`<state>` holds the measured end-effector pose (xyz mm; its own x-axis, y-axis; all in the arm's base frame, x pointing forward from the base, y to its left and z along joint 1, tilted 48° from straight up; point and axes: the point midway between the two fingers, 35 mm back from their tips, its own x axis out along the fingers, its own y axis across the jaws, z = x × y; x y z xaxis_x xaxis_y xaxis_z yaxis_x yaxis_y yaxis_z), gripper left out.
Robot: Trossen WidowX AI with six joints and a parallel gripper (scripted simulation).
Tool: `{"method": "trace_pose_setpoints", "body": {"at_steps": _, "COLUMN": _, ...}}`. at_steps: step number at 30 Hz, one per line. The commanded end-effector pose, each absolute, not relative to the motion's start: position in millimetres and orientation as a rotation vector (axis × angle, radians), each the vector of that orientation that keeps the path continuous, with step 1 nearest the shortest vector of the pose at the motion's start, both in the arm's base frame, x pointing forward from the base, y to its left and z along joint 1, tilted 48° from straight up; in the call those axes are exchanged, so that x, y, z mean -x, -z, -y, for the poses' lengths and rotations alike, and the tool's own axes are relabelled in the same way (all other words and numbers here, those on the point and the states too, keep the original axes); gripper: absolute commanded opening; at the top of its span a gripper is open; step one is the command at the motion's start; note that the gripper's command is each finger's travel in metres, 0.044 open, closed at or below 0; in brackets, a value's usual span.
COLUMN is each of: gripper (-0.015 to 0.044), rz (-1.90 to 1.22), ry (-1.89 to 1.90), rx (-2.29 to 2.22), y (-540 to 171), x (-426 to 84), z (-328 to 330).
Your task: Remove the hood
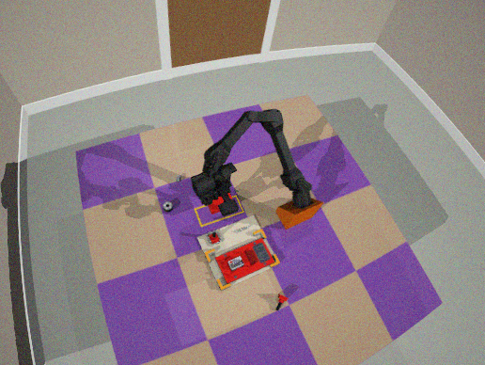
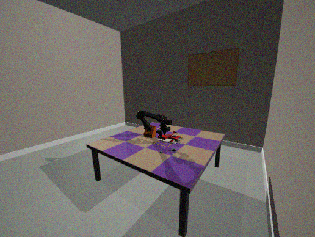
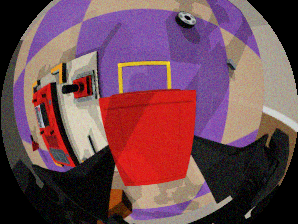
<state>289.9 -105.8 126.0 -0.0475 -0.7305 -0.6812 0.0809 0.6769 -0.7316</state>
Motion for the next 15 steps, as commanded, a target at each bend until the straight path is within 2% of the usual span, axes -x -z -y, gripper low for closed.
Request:
{"method": "trace_pose_setpoints", "body": {"at_steps": 1, "gripper": 0.0, "rz": -1.486, "ry": 0.716, "rx": 0.575, "y": -123.2, "x": -289.3, "z": 108.4}}
{"method": "trace_pose_setpoints", "body": {"at_steps": 15, "gripper": 0.0, "rz": -1.486, "ry": 0.716, "rx": 0.575, "y": -115.0, "x": -289.0, "z": 117.4}}
